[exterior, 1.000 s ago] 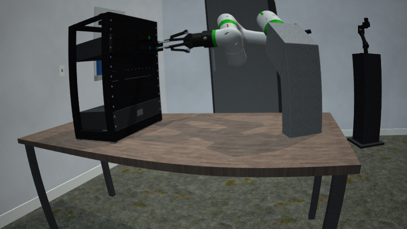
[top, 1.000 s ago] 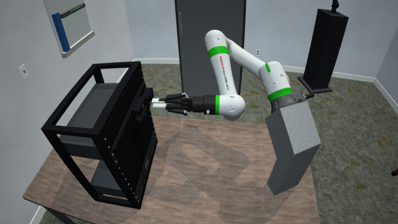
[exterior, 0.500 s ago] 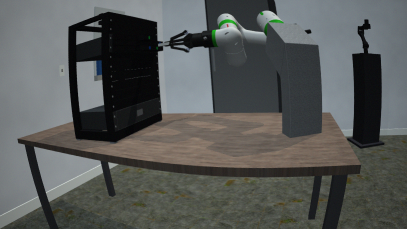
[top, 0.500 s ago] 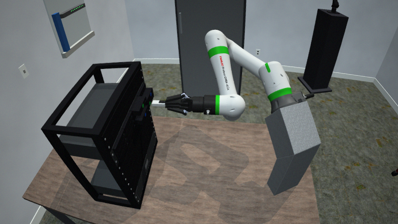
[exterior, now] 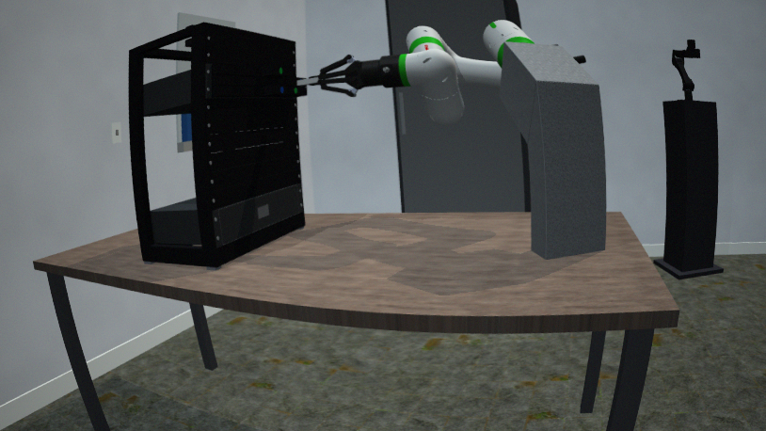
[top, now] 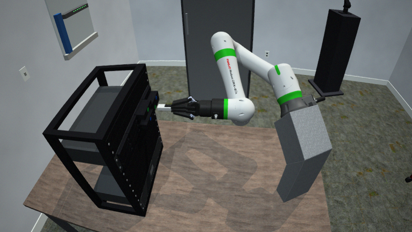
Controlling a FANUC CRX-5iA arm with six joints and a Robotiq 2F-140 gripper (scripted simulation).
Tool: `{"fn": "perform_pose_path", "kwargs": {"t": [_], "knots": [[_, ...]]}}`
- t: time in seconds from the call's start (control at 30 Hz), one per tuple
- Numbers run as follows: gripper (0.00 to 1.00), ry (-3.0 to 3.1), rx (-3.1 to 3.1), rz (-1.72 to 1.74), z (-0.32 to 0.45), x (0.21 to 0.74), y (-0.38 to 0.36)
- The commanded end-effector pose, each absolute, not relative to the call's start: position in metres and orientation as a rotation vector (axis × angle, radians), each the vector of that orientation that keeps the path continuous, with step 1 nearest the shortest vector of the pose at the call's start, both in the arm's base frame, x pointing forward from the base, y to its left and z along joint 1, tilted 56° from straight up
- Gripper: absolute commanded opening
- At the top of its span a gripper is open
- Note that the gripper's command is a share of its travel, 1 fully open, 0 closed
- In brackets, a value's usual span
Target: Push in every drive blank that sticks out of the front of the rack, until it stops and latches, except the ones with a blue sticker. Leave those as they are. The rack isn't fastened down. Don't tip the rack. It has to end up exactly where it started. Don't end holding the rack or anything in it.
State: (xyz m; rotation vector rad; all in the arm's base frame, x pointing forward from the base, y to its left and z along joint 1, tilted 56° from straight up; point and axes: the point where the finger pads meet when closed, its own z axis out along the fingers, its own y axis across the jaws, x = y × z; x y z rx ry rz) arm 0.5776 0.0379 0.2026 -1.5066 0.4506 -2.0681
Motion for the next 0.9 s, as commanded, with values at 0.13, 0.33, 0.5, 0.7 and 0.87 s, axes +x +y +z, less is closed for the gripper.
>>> {"fn": "perform_pose_path", "kwargs": {"t": [0.13, 0.33, 0.5, 0.7, 0.87], "knots": [[0.00, 0.451, -1.505, -2.069, 0.185, 0.569, 0.073], [0.00, 0.451, -1.505, -2.069, 0.175, 0.565, 0.092], [0.00, 0.451, -1.505, -2.069, 0.168, 0.562, 0.105], [0.00, 0.451, -1.505, -2.069, 0.168, 0.563, 0.107], [0.00, 0.451, -1.505, -2.069, 0.172, 0.574, 0.107]]}}
